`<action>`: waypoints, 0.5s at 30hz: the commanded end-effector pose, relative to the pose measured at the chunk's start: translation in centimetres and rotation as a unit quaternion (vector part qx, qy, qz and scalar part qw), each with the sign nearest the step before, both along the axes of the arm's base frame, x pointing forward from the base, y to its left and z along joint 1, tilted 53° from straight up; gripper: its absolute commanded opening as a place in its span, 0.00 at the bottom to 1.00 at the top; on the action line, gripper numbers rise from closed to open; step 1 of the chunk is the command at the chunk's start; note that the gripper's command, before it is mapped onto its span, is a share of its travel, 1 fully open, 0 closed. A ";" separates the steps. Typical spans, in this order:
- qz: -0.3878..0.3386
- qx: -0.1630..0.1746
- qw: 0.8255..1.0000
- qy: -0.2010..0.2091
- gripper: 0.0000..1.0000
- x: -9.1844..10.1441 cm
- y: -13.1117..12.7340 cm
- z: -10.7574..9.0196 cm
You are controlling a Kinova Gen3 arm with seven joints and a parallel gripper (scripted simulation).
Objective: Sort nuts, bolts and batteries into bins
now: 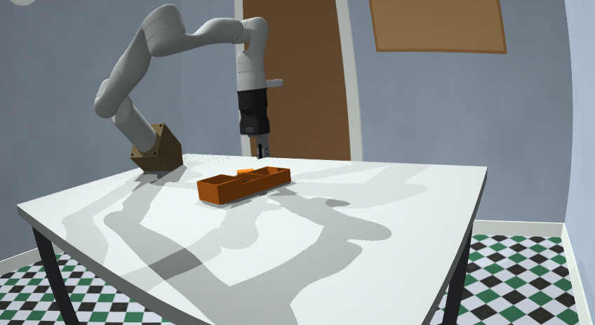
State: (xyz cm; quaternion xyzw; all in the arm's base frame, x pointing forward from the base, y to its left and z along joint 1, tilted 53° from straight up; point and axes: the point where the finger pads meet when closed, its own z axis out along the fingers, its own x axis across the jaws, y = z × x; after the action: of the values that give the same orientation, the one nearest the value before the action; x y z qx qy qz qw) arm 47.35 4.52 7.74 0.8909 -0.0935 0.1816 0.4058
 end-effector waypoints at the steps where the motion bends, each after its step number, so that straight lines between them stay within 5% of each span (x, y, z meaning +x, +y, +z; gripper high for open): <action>1: 0.001 0.000 1.000 -0.001 0.24 0.0 0.1 0.0; 15: 0.001 0.000 1.000 -0.001 0.24 0.7 -1.9 -1.5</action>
State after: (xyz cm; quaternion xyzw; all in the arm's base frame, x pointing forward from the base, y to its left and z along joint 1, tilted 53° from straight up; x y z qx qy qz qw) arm 48.07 2.88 6.38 0.8910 -0.0926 0.1841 0.4045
